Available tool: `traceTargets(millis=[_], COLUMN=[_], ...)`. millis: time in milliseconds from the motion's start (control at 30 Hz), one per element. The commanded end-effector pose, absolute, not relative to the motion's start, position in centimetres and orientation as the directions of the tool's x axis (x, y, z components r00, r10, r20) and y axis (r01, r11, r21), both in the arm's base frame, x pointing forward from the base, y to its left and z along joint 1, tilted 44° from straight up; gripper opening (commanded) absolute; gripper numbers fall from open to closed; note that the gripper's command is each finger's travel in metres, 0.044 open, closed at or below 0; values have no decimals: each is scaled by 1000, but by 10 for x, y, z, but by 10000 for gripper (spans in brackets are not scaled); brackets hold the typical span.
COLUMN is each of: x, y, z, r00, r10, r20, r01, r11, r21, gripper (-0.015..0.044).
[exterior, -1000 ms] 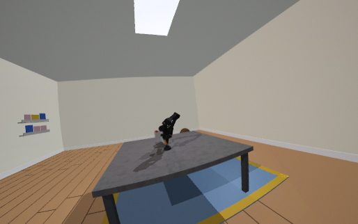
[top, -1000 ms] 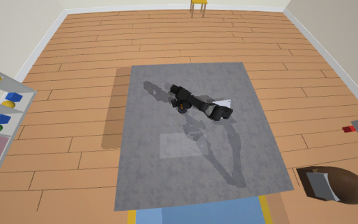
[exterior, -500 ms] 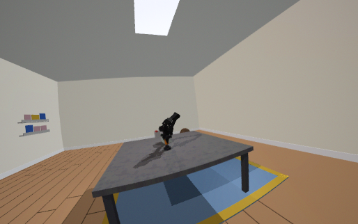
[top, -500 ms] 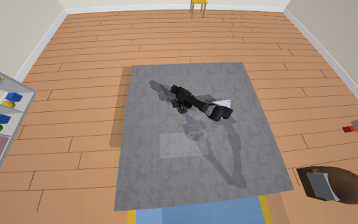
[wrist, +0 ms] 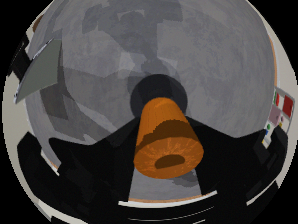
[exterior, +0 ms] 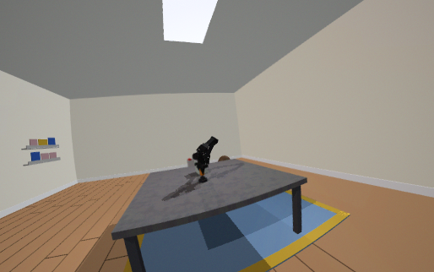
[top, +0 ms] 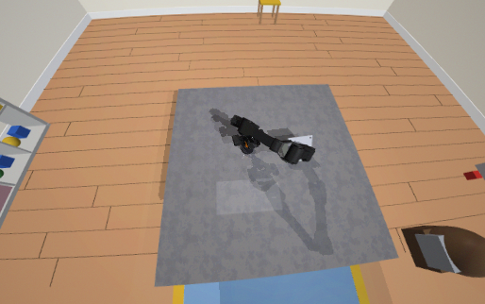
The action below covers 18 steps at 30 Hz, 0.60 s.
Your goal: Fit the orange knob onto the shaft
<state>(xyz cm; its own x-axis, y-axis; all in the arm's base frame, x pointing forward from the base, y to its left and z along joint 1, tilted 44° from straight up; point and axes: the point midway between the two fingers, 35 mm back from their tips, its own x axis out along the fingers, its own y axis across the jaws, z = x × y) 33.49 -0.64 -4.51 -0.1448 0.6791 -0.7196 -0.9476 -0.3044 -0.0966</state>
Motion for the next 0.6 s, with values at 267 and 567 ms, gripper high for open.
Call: traceTargets(millis=[267, 567], x=[339, 338], y=[-11, -8], z=[-43, -45], r00=[-137, -137], r10=[679, 679], r20=[-722, -722], r01=[-867, -867], r11=[-435, -435], r21=[-244, -244], gripper=[0, 0])
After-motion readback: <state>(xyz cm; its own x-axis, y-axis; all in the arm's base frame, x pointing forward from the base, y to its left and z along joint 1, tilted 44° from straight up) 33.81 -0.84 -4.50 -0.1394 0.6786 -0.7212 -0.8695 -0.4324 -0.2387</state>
